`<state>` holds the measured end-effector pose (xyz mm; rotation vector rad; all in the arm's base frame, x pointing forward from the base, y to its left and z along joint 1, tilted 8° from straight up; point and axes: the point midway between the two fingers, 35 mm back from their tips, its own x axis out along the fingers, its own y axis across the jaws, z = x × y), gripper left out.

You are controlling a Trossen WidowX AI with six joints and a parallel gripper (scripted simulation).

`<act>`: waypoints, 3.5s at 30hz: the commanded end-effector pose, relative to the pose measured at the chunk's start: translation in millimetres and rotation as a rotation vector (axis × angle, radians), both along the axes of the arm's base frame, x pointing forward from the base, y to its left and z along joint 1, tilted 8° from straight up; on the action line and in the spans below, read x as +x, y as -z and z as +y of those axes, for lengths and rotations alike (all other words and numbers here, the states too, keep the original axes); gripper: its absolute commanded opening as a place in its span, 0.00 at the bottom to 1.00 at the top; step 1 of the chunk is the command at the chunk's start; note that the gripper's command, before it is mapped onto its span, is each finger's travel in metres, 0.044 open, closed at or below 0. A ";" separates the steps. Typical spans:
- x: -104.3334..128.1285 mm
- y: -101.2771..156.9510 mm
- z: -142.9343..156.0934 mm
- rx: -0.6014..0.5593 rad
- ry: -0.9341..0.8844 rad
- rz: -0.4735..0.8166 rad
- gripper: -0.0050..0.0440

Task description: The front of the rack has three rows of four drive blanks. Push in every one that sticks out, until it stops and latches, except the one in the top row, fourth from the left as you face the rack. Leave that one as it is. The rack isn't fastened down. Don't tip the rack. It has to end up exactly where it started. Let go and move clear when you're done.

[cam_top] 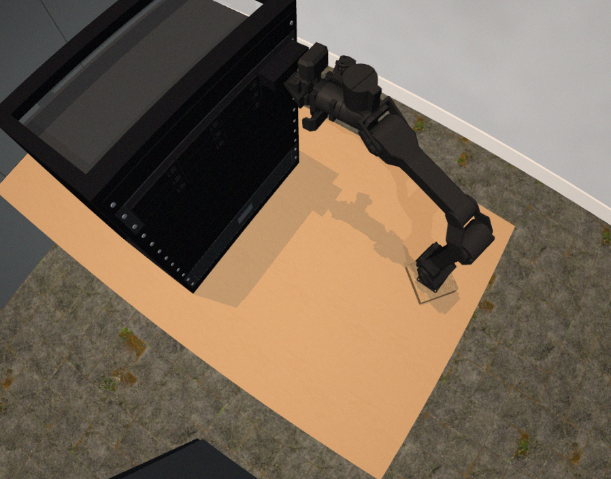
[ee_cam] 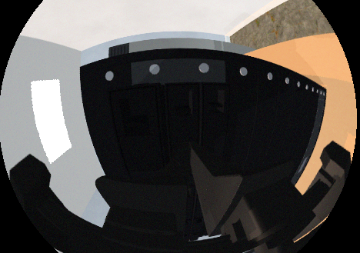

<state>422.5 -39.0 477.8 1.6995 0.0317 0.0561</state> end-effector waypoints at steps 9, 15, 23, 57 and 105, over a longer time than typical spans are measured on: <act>-4.3 -28.8 0.9 -0.014 0.009 -0.067 0.10; -4.3 -28.8 0.9 -0.014 0.009 -0.067 0.10; -4.3 -28.8 0.9 -0.014 0.009 -0.067 0.10; -84.4 -24.7 -2.6 -0.014 0.009 -0.067 0.10; -84.9 -24.7 -2.7 -0.014 0.009 -0.067 0.10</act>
